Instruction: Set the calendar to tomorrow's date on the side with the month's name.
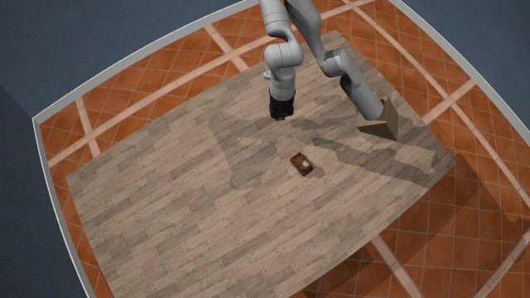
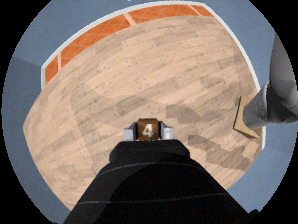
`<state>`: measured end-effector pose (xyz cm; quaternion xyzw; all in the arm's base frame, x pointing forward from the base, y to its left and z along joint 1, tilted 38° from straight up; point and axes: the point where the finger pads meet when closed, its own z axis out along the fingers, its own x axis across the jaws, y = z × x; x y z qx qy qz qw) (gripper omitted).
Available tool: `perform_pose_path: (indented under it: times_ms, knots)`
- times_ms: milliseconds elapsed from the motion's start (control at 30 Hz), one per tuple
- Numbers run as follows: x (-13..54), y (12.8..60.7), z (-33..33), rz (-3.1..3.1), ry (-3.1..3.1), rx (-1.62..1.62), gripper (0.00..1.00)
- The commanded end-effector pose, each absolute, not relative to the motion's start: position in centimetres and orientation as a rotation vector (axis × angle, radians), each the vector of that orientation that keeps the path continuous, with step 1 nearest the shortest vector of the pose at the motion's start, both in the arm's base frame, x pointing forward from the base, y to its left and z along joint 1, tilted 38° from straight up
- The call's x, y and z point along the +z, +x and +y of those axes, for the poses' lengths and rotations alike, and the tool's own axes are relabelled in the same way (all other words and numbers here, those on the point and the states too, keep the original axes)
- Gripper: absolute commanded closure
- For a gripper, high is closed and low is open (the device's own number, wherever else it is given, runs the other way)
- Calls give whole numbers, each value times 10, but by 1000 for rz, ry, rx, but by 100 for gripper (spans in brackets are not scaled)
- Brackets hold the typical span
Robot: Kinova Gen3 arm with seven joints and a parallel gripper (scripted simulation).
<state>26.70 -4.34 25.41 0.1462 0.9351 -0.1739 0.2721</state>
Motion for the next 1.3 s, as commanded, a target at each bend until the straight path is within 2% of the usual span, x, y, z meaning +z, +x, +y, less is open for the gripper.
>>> perform_pose_path:
  times_ms: [0,433,1267]
  knots:
    - [254,267,-43,2515,402,-465,40]
    - [253,268,-37,2454,608,-399,40]
    - [243,277,-7,2019,1449,-85,40]
